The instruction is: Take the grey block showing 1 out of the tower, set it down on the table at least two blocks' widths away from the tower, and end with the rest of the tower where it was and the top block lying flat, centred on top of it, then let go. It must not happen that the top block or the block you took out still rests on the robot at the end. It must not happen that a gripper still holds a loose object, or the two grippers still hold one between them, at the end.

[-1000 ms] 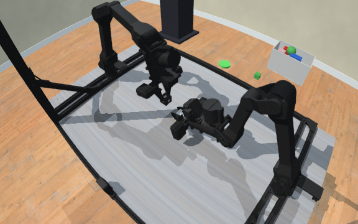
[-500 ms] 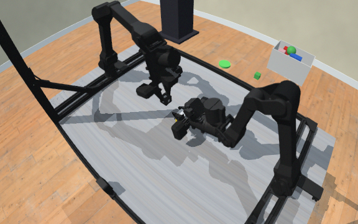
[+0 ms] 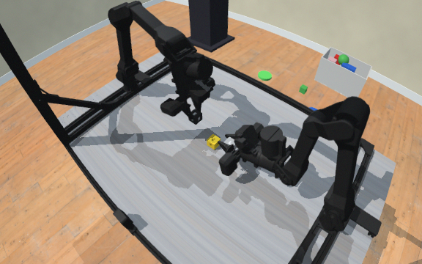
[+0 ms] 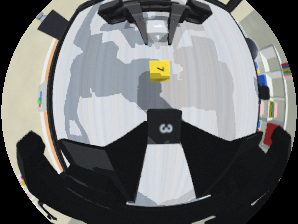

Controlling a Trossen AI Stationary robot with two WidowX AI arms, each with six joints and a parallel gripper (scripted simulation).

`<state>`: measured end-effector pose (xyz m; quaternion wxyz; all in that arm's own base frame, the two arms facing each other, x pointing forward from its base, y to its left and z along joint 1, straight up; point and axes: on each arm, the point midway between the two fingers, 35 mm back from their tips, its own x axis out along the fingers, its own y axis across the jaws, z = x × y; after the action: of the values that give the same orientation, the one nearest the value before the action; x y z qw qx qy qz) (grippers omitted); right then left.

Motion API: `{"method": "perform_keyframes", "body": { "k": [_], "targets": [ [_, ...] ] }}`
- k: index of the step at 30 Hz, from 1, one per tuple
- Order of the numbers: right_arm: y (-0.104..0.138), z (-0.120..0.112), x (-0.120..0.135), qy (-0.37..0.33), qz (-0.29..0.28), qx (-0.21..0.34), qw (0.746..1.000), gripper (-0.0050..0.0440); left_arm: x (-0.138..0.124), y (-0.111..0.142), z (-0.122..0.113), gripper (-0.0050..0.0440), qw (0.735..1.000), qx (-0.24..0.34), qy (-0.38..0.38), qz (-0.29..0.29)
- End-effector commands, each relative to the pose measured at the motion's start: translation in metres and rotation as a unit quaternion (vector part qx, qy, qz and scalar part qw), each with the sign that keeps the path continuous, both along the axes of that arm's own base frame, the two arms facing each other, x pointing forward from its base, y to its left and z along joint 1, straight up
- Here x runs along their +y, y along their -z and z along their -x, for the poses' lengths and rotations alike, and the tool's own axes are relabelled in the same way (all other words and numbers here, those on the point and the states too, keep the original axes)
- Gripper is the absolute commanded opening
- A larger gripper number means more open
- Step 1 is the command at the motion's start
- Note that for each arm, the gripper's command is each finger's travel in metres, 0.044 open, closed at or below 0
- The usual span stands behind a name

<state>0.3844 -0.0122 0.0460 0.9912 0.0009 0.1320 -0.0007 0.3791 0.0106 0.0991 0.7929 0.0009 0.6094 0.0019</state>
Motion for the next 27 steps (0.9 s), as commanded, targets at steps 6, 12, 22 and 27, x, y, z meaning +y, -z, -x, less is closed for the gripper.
{"method": "perform_keyframes", "body": {
  "k": [6,12,22,27],
  "targets": [
    [-0.004,0.037,0.001,-0.002,0.001,-0.001,1.000,0.0000,-0.001,0.000,0.000,0.0000,1.000,-0.001,0.001,0.002],
    [-0.005,0.054,0.001,-0.002,0.001,-0.001,1.000,0.0000,-0.001,0.000,0.000,0.0000,1.000,-0.001,0.001,0.002],
    [0.032,0.053,0.001,-0.005,0.005,0.032,0.999,0.0000,-0.001,0.000,0.000,0.0000,1.000,-0.001,0.001,0.002],
    [0.034,0.053,0.001,-0.006,0.005,0.033,0.999,0.0096,-0.001,0.000,0.000,0.0000,1.000,-0.001,0.001,0.002]
  ]
}}
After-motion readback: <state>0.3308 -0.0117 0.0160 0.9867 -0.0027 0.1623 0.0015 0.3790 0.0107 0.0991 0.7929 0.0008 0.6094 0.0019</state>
